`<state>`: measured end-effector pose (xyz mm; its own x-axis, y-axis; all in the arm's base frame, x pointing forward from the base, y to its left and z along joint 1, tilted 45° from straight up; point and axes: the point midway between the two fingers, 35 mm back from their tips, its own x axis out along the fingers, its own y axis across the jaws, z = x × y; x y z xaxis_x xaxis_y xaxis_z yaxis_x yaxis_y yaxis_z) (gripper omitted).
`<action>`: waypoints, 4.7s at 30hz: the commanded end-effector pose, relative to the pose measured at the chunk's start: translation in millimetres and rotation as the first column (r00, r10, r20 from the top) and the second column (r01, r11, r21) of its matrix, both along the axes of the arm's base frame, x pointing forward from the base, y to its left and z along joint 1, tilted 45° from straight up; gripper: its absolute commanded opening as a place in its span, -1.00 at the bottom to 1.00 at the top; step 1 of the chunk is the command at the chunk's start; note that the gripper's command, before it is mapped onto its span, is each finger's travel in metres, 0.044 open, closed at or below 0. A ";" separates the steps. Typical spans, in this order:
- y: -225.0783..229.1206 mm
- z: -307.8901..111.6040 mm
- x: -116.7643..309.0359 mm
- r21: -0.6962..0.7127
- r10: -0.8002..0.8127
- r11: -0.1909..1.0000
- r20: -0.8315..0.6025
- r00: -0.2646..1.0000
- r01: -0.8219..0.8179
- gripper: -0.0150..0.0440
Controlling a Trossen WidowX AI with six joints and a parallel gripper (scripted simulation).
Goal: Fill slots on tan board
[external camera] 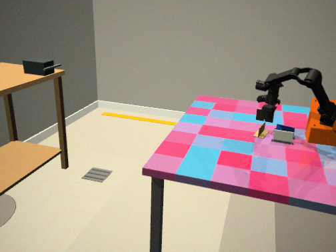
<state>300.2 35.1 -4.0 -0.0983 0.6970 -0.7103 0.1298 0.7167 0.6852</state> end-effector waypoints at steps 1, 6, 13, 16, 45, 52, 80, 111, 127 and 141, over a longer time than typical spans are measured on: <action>0.3 0.4 0.8 0.004 -0.006 1.000 -0.001 1.000 0.006 -0.49; 0.3 0.4 0.8 0.004 -0.006 1.000 -0.001 1.000 0.006 -0.49; 0.3 0.4 0.9 0.004 -0.006 1.000 -0.001 1.000 0.006 -0.49; 0.3 0.4 0.9 0.004 -0.006 1.000 -0.001 1.000 0.006 -0.49; 0.2 0.5 1.0 0.004 -0.006 1.000 -0.001 1.000 0.006 -0.49; 0.2 0.5 1.0 0.004 -0.006 1.000 -0.001 1.000 0.006 -0.49; 3.7 -3.0 0.5 0.005 -0.006 1.000 -0.001 1.000 0.006 -0.49; 22.0 -21.1 -1.9 0.006 -0.006 1.000 -0.001 1.000 0.006 -0.49; 28.7 -27.7 -3.2 0.001 0.002 1.000 0.002 1.000 -0.002 -0.46; 28.7 -27.7 -3.2 0.001 0.002 1.000 0.002 1.000 -0.002 0.05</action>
<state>296.8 64.1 -31.8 -0.0987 0.6985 -0.7087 0.1295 0.7152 0.6868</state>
